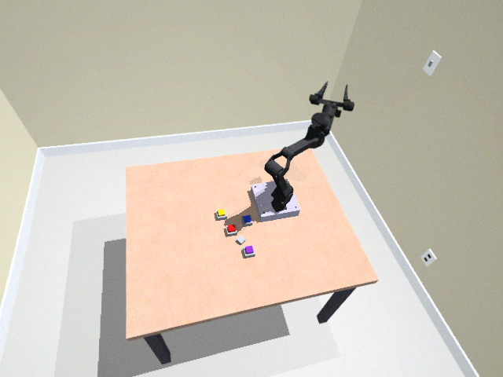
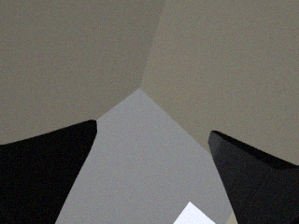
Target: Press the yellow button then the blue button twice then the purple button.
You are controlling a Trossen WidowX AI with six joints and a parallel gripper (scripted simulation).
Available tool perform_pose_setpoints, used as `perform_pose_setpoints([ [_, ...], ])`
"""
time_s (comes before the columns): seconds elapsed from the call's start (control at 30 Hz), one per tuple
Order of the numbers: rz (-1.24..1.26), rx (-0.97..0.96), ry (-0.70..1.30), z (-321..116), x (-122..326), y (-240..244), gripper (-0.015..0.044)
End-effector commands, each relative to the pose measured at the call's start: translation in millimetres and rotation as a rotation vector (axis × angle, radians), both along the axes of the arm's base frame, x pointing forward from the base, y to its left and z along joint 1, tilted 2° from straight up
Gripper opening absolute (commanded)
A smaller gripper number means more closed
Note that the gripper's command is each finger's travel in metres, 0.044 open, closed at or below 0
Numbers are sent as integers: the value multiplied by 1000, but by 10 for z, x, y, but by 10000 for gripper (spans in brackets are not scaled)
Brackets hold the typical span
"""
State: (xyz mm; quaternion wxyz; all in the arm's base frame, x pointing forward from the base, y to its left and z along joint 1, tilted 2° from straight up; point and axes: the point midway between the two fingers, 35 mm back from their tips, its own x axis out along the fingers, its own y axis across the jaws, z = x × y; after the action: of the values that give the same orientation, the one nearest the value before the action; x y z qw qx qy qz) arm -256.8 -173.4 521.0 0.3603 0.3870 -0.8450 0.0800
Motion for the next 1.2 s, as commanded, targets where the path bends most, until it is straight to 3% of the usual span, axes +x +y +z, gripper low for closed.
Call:
perform_pose_setpoints([
  [0.0,13,-2,-12,-9,1,-26,400],
  [0.3,615,-17,-654,-586,447,-1316,400],
  [0.5,919,73,-1148,-1097,1252,-2059,400],
  [0.67,1051,212,-1564,-1558,2147,-2408,400],
  [0.9,976,475,-2119,-2270,3473,-2385,400],
  [1.17,525,780,-2546,-3021,4779,-1630,400],
])
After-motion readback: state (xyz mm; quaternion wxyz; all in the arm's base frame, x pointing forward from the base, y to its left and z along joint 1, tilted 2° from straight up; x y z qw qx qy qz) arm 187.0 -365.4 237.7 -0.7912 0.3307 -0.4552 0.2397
